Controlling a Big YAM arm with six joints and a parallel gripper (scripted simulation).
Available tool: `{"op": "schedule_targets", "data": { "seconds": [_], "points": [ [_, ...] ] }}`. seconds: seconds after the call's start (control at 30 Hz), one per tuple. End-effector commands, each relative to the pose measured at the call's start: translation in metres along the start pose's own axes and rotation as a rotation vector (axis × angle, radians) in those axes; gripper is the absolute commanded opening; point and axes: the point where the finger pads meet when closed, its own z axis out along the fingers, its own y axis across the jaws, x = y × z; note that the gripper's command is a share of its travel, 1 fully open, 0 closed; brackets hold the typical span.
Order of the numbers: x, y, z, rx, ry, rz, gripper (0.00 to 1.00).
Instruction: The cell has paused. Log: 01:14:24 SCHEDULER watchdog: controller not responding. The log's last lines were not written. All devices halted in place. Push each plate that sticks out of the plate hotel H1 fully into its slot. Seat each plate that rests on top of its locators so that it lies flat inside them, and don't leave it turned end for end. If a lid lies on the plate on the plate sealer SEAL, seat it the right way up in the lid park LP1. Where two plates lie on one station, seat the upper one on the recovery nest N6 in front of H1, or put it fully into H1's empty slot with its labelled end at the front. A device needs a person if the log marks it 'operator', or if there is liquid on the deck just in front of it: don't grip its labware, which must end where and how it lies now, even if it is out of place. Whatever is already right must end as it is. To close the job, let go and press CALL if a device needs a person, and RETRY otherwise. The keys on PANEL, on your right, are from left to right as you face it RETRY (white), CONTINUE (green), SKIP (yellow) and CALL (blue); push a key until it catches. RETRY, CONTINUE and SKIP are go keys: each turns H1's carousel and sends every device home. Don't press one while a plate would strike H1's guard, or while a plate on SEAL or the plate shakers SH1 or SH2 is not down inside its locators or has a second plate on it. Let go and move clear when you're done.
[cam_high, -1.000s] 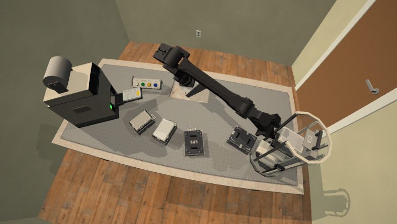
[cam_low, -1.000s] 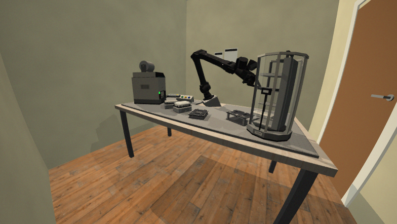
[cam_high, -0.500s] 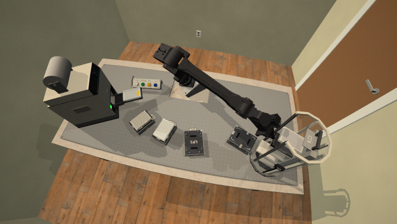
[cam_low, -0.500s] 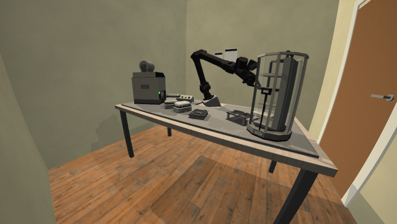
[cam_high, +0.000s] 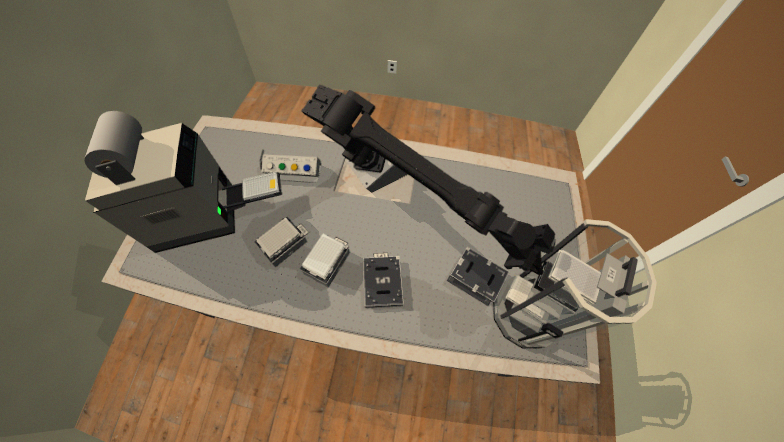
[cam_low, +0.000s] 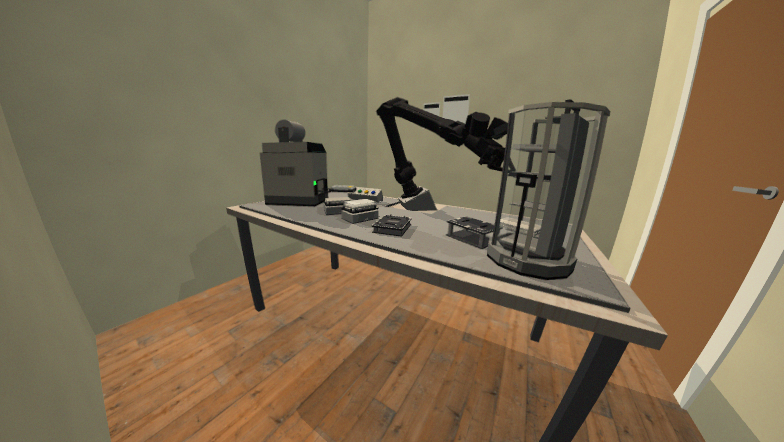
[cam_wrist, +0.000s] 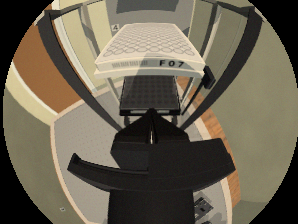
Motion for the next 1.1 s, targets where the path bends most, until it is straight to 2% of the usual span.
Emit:
{"op": "schedule_targets", "data": {
  "seconds": [0.0,0.9,0.93,0.97,1.0,1.07],
  "points": [
    [-0.027,0.000,0.011,0.006,-0.027,0.004,0.00],
    [-0.026,-0.003,0.007,0.012,-0.036,0.007,0.00],
    [0.003,0.009,0.007,-0.006,0.005,-0.001,0.00],
    [0.004,0.008,0.004,-0.004,0.001,0.000,0.00],
    [-0.009,-0.001,-0.007,0.010,-0.028,0.006,0.00],
    [-0.011,-0.004,-0.014,0.015,-0.036,0.008,0.00]
  ]
}}
